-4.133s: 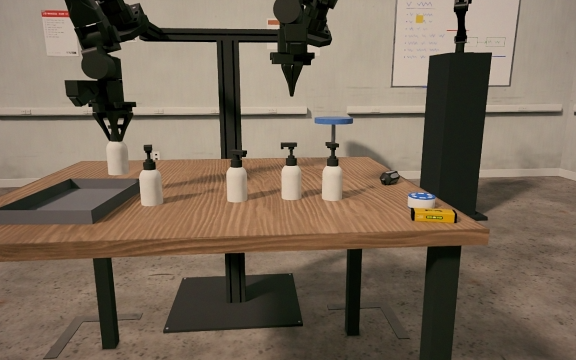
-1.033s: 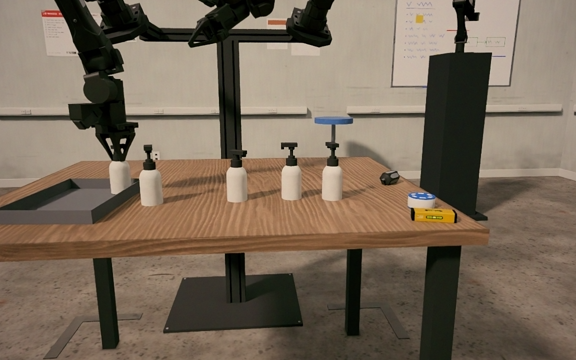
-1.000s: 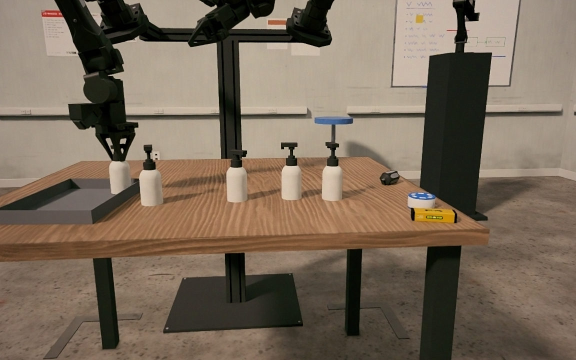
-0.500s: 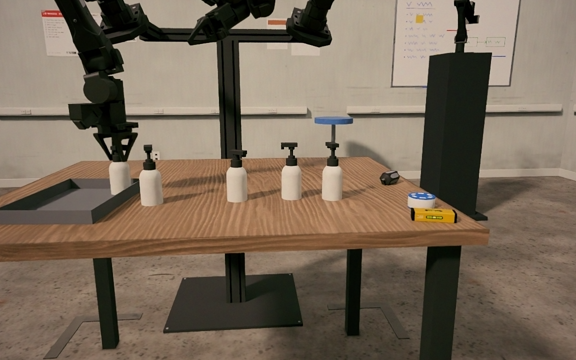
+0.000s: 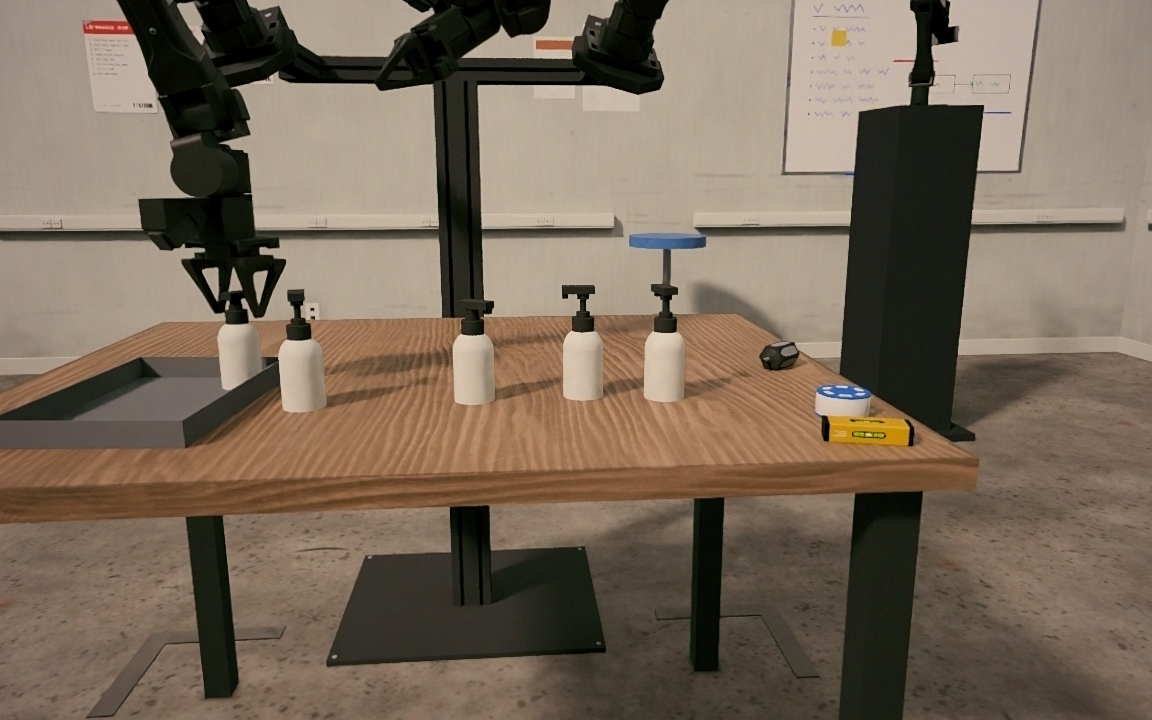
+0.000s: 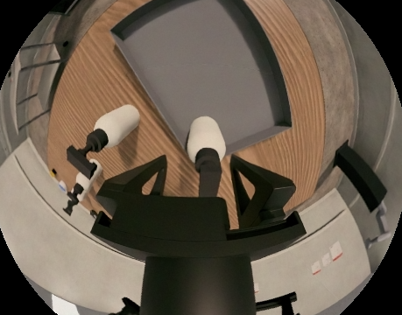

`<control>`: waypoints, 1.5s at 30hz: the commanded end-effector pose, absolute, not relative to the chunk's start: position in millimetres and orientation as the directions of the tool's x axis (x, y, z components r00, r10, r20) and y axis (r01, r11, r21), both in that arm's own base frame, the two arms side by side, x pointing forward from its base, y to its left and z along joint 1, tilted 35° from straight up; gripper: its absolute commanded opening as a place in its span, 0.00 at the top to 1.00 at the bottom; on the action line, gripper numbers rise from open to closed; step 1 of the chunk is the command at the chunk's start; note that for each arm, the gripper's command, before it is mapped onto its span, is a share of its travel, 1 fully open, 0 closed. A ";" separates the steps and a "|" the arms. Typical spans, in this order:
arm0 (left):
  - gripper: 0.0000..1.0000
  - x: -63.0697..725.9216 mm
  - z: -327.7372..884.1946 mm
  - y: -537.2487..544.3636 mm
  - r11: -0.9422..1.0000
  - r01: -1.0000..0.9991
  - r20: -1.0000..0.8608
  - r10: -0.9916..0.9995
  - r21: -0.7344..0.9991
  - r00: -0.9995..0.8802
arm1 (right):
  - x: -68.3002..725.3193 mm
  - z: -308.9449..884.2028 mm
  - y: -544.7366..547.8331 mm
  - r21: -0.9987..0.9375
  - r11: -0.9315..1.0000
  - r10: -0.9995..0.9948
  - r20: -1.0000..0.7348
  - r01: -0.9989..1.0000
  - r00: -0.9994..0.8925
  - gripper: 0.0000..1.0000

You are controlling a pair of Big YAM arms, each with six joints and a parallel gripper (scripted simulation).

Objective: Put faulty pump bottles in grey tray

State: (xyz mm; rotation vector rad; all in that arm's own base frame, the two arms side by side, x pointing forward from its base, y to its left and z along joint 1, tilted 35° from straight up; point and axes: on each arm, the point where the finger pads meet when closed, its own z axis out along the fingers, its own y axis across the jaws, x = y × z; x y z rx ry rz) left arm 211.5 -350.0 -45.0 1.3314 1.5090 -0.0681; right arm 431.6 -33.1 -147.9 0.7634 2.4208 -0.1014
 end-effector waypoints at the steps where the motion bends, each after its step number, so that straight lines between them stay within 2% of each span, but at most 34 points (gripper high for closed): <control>1: 1.00 215.5 -36.4 -353.5 0.385 0.727 -0.719 0.662 0.568 0.211 | 412.4 -146.1 -26.3 0.085 0.833 0.500 -0.538 0.547 -0.678 0.25; 14: 1.00 215.5 -36.4 -353.5 0.385 0.727 -0.719 0.662 0.568 0.211 | 387.6 -117.5 -23.5 0.085 0.833 0.500 -0.538 0.547 -0.678 0.25; 24: 1.00 215.5 -36.4 -353.5 0.385 0.727 -0.719 0.662 0.568 0.211 | 405.3 -121.3 -30.3 0.091 0.832 0.499 -0.554 0.547 -0.667 0.25; 26: 1.00 215.5 -36.4 -353.5 0.385 0.727 -0.719 0.662 0.568 0.211 | 401.9 -113.8 -26.1 0.073 0.854 0.464 -0.558 0.515 -0.689 0.02; 27: 1.00 215.5 -36.4 -353.5 0.385 0.727 -0.719 0.662 0.568 0.211 | 400.5 -112.0 -23.0 0.062 0.866 0.443 -0.558 0.496 -0.702 0.00; 35: 1.00 215.5 -36.4 -353.5 0.385 0.727 -0.719 0.662 0.568 0.211 | 362.5 -58.9 -7.9 -0.095 0.954 0.187 -0.553 0.284 -0.812 0.00; 45: 1.00 215.5 -36.4 -353.5 0.385 0.727 -0.719 0.662 0.568 0.211 | 339.7 -23.8 1.8 -0.163 0.970 0.064 -0.542 0.180 -0.838 0.00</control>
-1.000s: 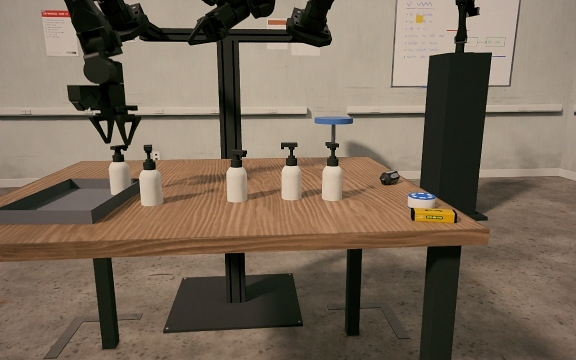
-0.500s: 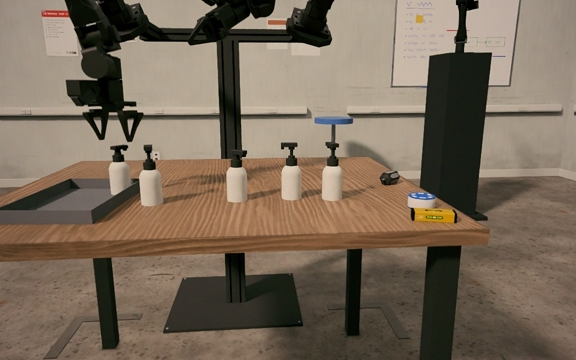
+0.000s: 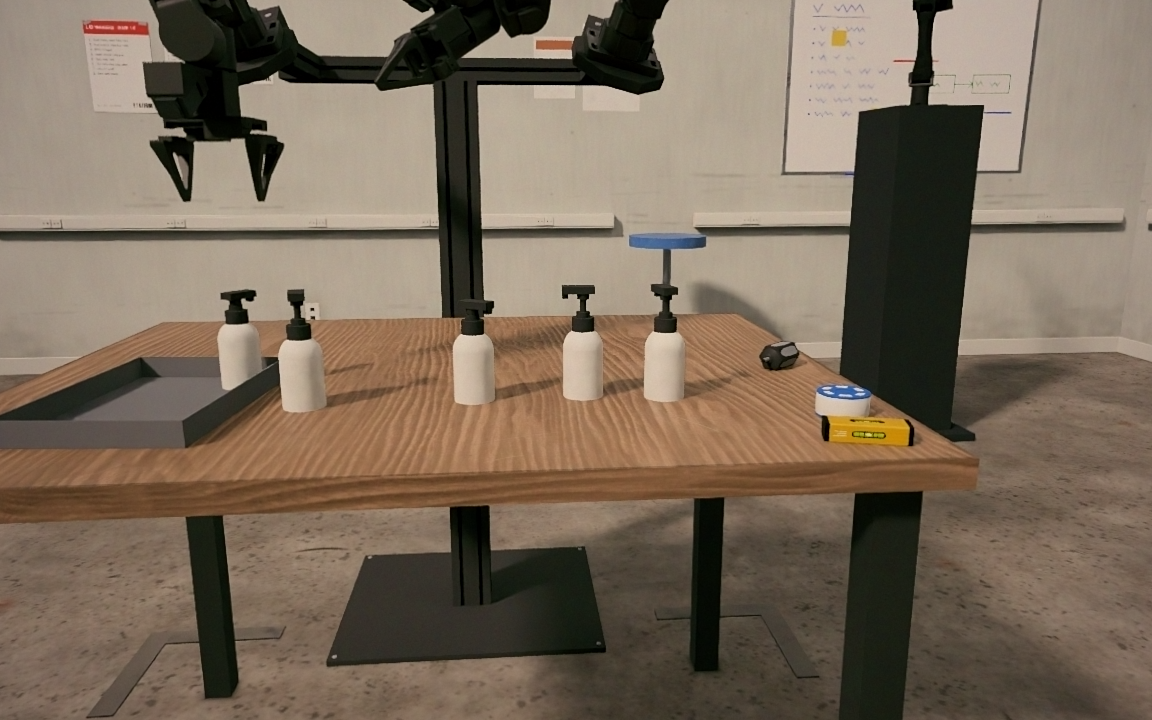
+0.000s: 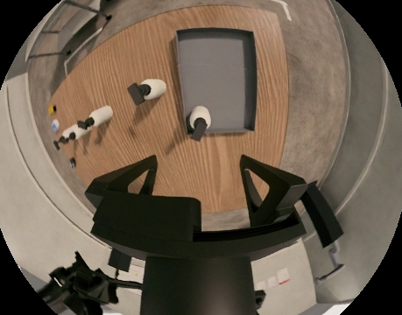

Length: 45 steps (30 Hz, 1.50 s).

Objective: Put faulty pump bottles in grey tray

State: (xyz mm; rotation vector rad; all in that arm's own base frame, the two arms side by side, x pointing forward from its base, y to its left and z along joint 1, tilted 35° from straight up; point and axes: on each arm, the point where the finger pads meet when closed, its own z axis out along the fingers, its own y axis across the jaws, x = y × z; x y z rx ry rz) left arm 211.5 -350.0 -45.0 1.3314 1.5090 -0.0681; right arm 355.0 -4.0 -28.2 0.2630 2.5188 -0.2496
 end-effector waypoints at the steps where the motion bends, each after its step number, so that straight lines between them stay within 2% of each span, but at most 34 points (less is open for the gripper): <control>1: 1.00 215.5 -36.4 -353.5 0.385 0.727 -0.719 0.662 0.568 0.211 | 337.9 -20.9 2.6 -0.168 0.971 0.055 -0.542 0.172 -0.839 0.00; 17: 1.00 215.5 -36.4 -353.5 0.385 0.727 -0.719 0.662 0.568 0.211 | 337.6 -16.4 1.2 -0.168 0.969 0.065 -0.541 0.184 -0.839 0.00; 21: 1.00 215.5 -36.4 -353.5 0.385 0.727 -0.719 0.662 0.568 0.211 | 342.3 -20.3 10.2 -0.186 0.972 0.022 -0.533 0.142 -0.846 0.45; 22: 1.00 215.5 -36.4 -353.5 0.385 0.727 -0.719 0.662 0.568 0.211 | 343.3 -21.0 12.2 -0.190 0.973 0.013 -0.532 0.134 -0.847 0.49; 29: 1.00 215.5 -36.4 -353.5 0.385 0.727 -0.719 0.662 0.568 0.211 | 356.4 -28.8 35.6 -0.242 0.969 -0.090 -0.511 0.043 -0.855 0.49; 34: 1.00 215.5 -36.4 -353.5 0.385 0.727 -0.719 0.662 0.568 0.211 | 373.3 -42.8 70.4 -0.327 0.939 -0.254 -0.449 -0.107 -0.856 0.49; 41: 1.00 215.5 -36.4 -353.5 0.385 0.727 -0.719 0.662 0.568 0.211 | 421.0 -73.4 157.3 -0.479 0.766 -0.598 -0.285 -0.429 -0.749 0.49; 45: 1.00 215.5 -36.4 -353.5 0.385 0.727 -0.719 0.662 0.568 0.211 | 441.5 -86.2 194.3 -0.519 0.665 -0.708 -0.208 -0.537 -0.675 0.49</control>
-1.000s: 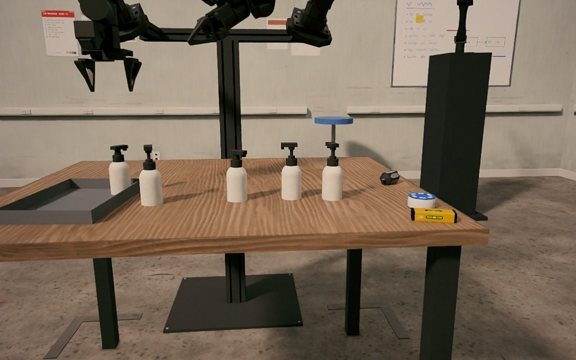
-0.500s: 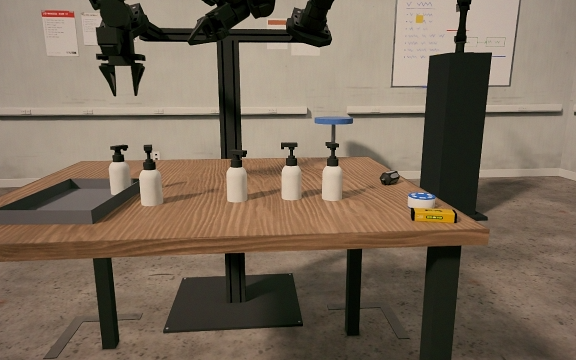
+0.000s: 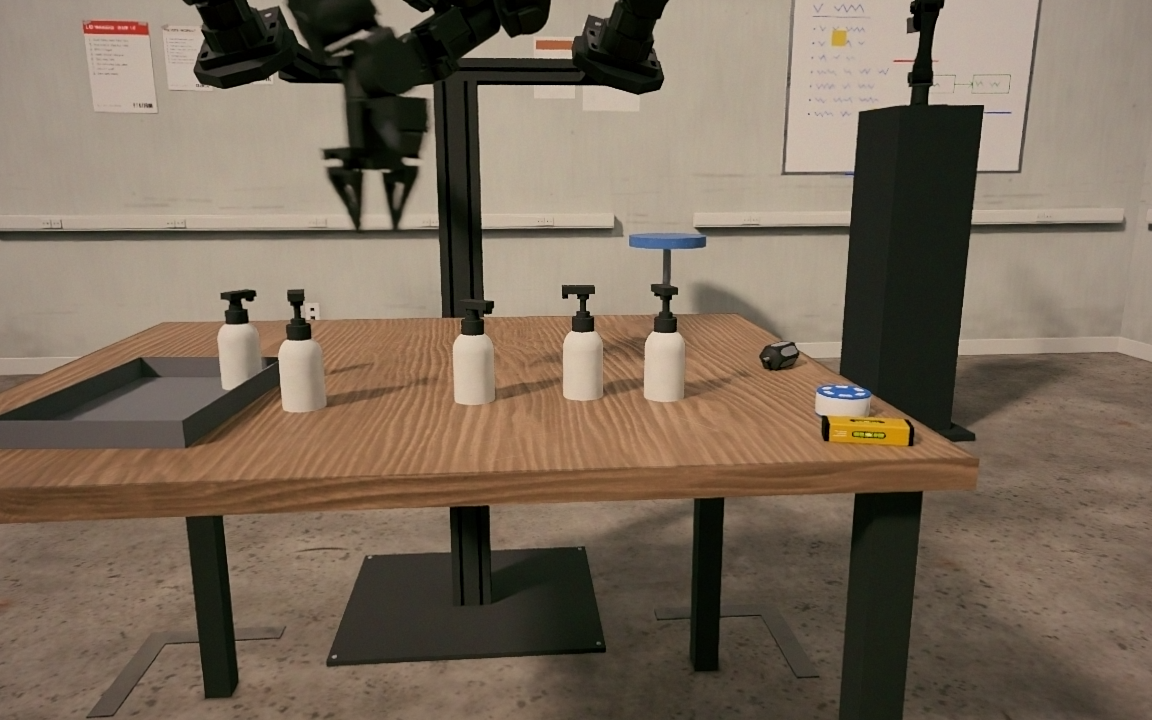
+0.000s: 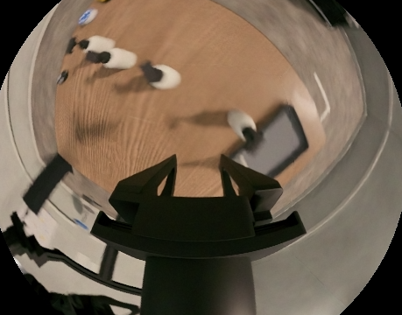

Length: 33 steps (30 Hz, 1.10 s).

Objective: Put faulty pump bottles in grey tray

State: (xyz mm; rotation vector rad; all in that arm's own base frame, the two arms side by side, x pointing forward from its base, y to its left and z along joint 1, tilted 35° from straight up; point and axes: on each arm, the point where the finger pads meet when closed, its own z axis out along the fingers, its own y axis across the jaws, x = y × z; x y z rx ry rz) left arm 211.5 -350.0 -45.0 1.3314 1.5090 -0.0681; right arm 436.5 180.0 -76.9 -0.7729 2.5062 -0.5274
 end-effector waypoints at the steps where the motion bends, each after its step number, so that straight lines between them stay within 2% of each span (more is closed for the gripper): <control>1: 1.00 215.5 -36.4 -353.5 0.385 0.727 -0.719 0.662 0.568 0.211 | 441.5 -86.2 194.3 -0.519 0.665 -0.708 -0.208 -0.537 -0.675 0.49; 12: 1.00 215.5 -36.4 -353.5 0.385 0.727 -0.719 0.662 0.568 0.211 | 487.3 -113.9 276.5 -0.562 0.443 -0.864 -0.059 -0.698 -0.501 0.49; 33: 1.00 215.5 -36.4 -353.5 0.385 0.727 -0.719 0.662 0.568 0.211 | 516.6 -128.0 269.1 -0.564 0.474 -0.847 -0.082 -0.676 -0.525 0.49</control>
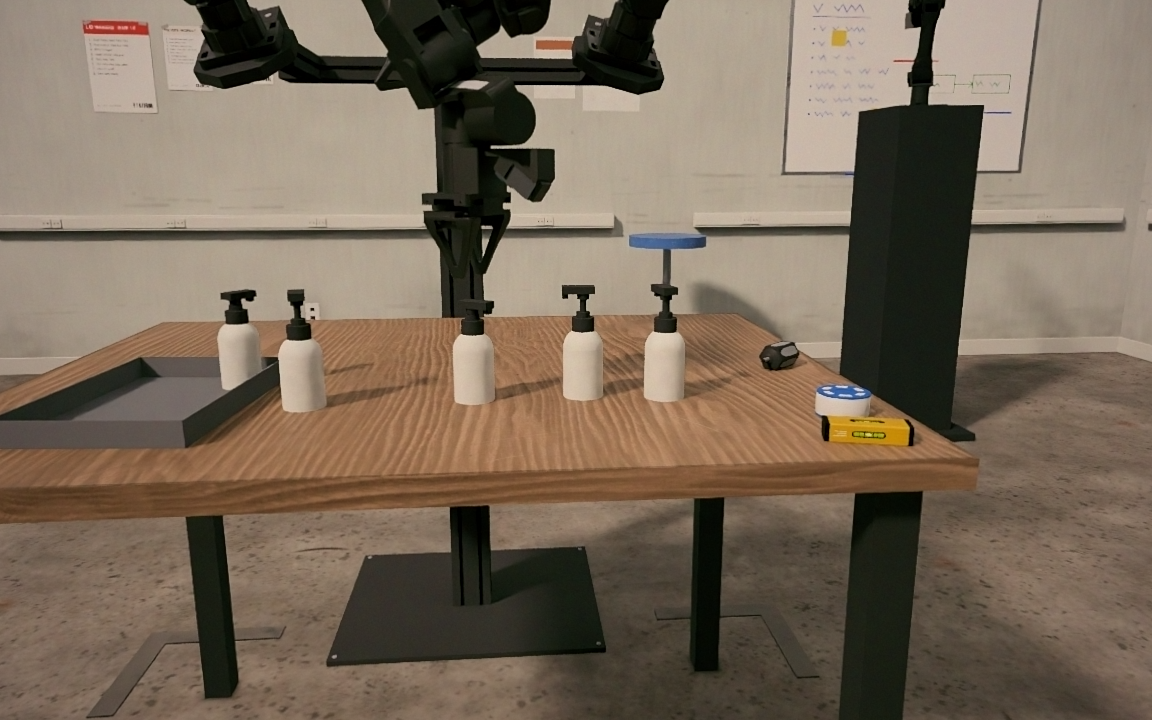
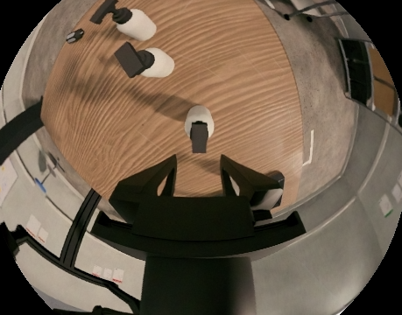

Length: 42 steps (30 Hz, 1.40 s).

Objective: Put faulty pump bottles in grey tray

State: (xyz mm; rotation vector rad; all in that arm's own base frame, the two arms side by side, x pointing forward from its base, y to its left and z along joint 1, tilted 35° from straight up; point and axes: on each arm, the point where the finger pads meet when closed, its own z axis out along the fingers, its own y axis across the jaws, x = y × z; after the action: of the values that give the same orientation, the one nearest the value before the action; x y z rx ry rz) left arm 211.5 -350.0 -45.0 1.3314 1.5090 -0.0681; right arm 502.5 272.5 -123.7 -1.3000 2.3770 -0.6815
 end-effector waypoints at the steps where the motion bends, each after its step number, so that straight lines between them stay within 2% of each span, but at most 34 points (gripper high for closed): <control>1: 1.00 215.5 -36.4 -353.5 0.385 0.727 -0.719 0.662 0.568 0.211 | 516.6 -128.0 269.1 -0.564 0.474 -0.847 -0.082 -0.676 -0.525 0.49; 42: 1.00 215.5 -36.4 -353.5 0.385 0.727 -0.719 0.662 0.568 0.211 | 543.6 -172.5 255.4 -0.564 0.474 -0.847 -0.082 -0.676 -0.525 0.49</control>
State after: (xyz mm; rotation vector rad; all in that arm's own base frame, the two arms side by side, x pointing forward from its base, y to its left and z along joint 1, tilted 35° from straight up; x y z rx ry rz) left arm 211.5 -350.0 -45.0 1.3314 1.5090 -0.0681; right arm 529.2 259.5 -168.4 -1.3070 2.3798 -0.6830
